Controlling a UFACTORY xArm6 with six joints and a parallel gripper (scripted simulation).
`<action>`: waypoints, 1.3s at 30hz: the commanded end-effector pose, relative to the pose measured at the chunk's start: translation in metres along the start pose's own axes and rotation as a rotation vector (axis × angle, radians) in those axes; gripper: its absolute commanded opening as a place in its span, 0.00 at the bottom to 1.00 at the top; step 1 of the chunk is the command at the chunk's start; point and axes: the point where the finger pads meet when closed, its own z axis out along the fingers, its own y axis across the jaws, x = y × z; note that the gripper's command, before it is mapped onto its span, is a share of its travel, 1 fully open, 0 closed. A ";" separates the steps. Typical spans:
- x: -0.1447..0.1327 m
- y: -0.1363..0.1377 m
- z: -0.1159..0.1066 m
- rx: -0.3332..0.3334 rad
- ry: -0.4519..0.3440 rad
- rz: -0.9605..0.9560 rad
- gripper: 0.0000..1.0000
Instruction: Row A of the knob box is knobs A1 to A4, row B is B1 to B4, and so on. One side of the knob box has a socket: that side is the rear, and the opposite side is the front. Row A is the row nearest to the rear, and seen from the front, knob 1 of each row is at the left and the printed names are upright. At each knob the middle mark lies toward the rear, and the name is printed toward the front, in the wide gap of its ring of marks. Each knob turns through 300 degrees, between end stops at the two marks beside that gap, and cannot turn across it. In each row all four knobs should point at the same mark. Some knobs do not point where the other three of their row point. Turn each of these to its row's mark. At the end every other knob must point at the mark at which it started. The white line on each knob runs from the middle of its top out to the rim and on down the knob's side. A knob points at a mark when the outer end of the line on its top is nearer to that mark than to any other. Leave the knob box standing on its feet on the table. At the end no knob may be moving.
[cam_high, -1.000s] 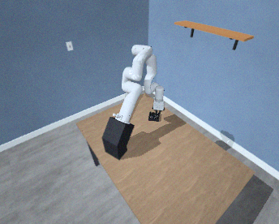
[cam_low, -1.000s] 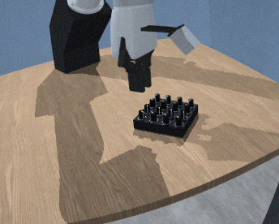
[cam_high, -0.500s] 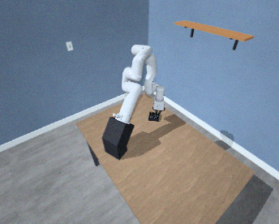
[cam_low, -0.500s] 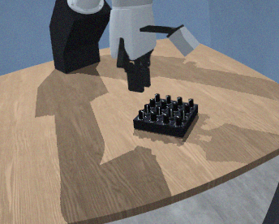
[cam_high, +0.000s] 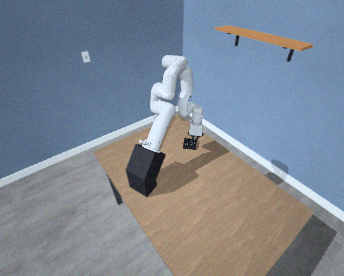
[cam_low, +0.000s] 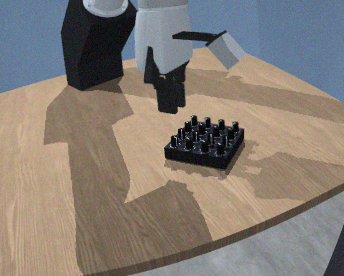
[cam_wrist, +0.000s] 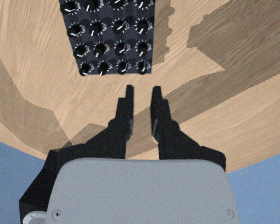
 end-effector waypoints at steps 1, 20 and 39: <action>0.001 0.001 0.000 -0.001 0.001 0.000 0.19; 0.000 0.000 0.008 -0.002 0.002 0.000 0.19; 0.000 0.000 0.029 -0.002 0.002 0.000 0.19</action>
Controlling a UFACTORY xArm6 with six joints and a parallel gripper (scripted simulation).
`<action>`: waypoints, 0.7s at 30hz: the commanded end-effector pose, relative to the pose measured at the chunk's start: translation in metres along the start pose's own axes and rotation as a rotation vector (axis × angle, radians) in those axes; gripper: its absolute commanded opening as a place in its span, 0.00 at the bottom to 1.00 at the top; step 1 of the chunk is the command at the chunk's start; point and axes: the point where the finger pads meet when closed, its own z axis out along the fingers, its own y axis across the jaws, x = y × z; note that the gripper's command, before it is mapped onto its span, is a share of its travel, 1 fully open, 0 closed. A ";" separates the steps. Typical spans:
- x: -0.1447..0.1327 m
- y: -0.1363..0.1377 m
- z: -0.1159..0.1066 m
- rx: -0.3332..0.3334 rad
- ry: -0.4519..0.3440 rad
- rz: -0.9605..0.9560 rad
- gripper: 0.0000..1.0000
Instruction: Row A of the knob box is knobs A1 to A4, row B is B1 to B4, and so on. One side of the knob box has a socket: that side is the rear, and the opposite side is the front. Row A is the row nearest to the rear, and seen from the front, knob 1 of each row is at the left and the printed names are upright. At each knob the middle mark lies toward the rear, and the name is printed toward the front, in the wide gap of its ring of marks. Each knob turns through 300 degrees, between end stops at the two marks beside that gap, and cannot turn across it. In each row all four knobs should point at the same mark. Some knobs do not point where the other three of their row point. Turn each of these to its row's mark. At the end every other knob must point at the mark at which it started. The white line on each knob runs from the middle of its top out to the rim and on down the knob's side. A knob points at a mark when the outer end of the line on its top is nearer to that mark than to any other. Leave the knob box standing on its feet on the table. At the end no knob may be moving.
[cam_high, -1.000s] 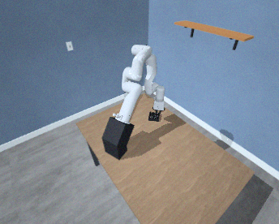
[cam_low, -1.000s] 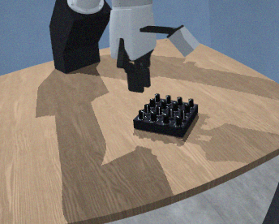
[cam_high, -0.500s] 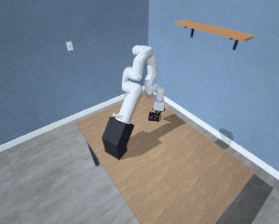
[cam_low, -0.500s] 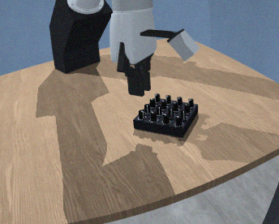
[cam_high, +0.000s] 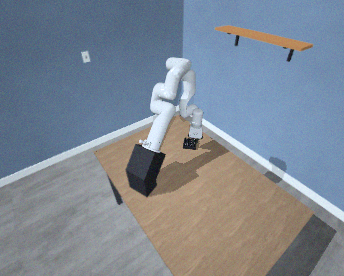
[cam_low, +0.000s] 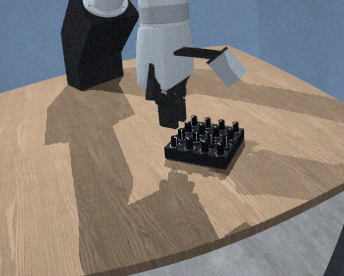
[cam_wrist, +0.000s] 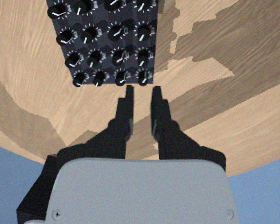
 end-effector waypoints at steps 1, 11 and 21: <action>0.001 0.001 0.005 -0.006 0.006 -0.001 0.19; 0.000 0.001 0.016 -0.006 0.006 -0.001 0.19; 0.000 0.001 0.020 -0.006 0.006 -0.001 0.19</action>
